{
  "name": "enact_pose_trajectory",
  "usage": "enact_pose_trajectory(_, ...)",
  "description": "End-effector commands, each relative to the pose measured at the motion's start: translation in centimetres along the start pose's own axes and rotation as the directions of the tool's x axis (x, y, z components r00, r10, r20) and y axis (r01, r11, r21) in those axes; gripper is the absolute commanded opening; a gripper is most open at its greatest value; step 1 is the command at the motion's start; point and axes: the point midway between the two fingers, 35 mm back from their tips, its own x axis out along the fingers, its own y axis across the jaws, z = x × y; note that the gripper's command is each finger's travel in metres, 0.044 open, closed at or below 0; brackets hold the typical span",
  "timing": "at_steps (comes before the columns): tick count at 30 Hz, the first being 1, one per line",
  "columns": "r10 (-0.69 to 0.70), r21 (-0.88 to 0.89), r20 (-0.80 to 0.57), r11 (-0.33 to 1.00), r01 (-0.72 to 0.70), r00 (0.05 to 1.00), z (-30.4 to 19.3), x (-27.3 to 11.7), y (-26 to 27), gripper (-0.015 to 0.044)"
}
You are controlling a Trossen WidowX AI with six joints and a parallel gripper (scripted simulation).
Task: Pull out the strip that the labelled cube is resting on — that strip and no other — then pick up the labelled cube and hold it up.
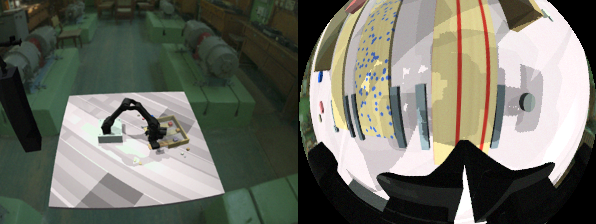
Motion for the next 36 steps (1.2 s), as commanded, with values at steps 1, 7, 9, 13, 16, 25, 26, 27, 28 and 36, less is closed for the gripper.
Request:
enact_pose_trajectory(1, 0.010, 0.001, -0.020, 1.000, -0.010, 1.000, -1.3, 0.5, 0.2, 0.0000)
enact_pose_trajectory(7, 0.010, 0.000, -0.021, 1.000, -0.010, 1.000, -2.2, 0.5, 0.1, 0.0000)
enact_pose_trajectory(9, 0.010, 0.000, -0.021, 1.000, -0.010, 1.000, -2.5, 0.6, 0.1, 0.0000)
enact_pose_trajectory(13, 0.010, 0.000, -0.021, 1.000, -0.010, 1.000, -3.1, 0.6, 0.1, 0.0000)
enact_pose_trajectory(16, 0.010, 0.000, -0.022, 1.000, -0.010, 1.000, -3.5, 0.6, 0.1, 0.0000)
enact_pose_trajectory(25, 0.010, 0.000, -0.023, 1.000, -0.010, 1.000, -5.0, 0.5, 0.0, 0.0000)
enact_pose_trajectory(26, 0.010, 0.000, -0.023, 1.000, -0.010, 1.000, -5.1, 0.5, 0.0, 0.0000)
enact_pose_trajectory(27, 0.010, 0.000, -0.023, 1.000, -0.010, 1.000, -5.3, 0.5, 0.0, 0.0000)
enact_pose_trajectory(28, 0.010, 0.000, -0.023, 1.000, -0.010, 1.000, -5.4, 0.5, 0.0, 0.0000)
enact_pose_trajectory(36, 0.009, 0.000, -0.024, 1.000, -0.009, 1.000, -6.7, 0.5, 0.0, 0.0000)
